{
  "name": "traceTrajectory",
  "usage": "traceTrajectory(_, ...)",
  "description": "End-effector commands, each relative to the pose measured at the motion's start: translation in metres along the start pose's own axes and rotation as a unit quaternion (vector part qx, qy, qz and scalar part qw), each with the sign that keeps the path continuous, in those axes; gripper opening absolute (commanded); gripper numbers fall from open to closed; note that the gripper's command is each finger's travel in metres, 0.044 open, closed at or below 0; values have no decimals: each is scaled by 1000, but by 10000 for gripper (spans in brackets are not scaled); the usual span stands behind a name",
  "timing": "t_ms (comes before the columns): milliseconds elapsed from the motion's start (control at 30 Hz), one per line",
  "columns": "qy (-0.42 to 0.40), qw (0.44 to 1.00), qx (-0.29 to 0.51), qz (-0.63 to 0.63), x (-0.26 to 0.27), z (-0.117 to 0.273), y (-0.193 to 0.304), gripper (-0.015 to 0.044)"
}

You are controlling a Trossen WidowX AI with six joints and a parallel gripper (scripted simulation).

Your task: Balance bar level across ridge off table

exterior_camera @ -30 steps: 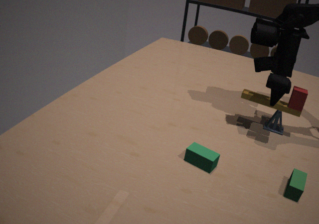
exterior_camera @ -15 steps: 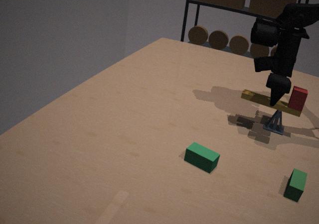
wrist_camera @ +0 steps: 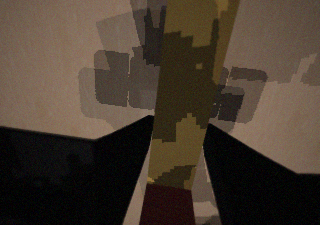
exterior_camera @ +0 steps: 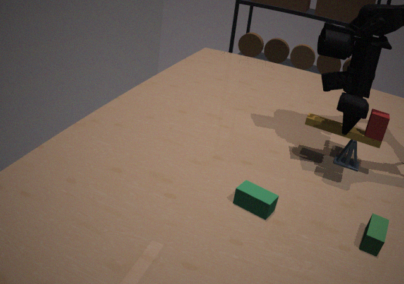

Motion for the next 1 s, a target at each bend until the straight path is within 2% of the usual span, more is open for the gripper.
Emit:
traceTrajectory(0, 0, 1000, 0, 0, 0, 0, 0, 170)
traceTrajectory(933, 0, 1000, 0, 0, 0, 0, 0, 185)
traceTrajectory(967, 0, 1000, 0, 0, 0, 0, 0, 211)
Point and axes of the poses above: the point midway between the two fingers, 35 mm back from their tips, its own z axis back along the fingers, its own x axis across the jaws, y = z × x, the point moved 6 cm from there along z, back along the fingers, and after that the axes turned 8 degrees about z, right-handed, at the moved point
